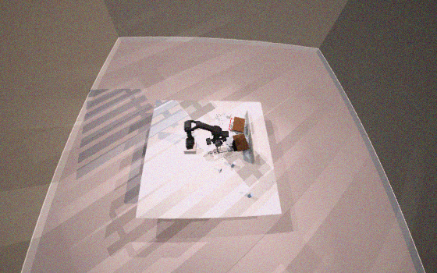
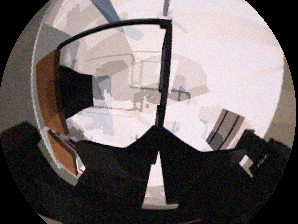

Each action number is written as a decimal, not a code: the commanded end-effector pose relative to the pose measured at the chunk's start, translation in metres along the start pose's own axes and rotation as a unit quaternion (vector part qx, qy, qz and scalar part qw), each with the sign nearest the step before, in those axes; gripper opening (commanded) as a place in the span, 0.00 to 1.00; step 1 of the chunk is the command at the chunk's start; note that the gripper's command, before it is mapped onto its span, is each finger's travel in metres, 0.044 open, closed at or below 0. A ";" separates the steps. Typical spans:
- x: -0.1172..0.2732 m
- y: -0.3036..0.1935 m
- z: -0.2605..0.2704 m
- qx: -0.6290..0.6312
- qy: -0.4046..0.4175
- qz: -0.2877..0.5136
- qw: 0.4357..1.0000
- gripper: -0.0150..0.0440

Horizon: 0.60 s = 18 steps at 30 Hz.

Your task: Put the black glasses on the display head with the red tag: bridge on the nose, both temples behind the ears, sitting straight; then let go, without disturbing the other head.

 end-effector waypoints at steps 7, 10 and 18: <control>-0.012 0.000 -0.001 0.001 -0.003 -0.005 1.000 0.25; -0.015 0.001 -0.001 0.001 -0.003 -0.005 1.000 0.25; -0.024 0.001 -0.001 0.001 -0.003 -0.005 1.000 0.25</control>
Point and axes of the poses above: the point midway between the two fingers, 35 mm back from their tips, its own x axis back along the fingers, its own z axis across the jaws, y = z × x, the point moved 2 cm from there along x, back along the fingers, and after that the axes turned 14 degrees about -x, right-handed, at the moved point
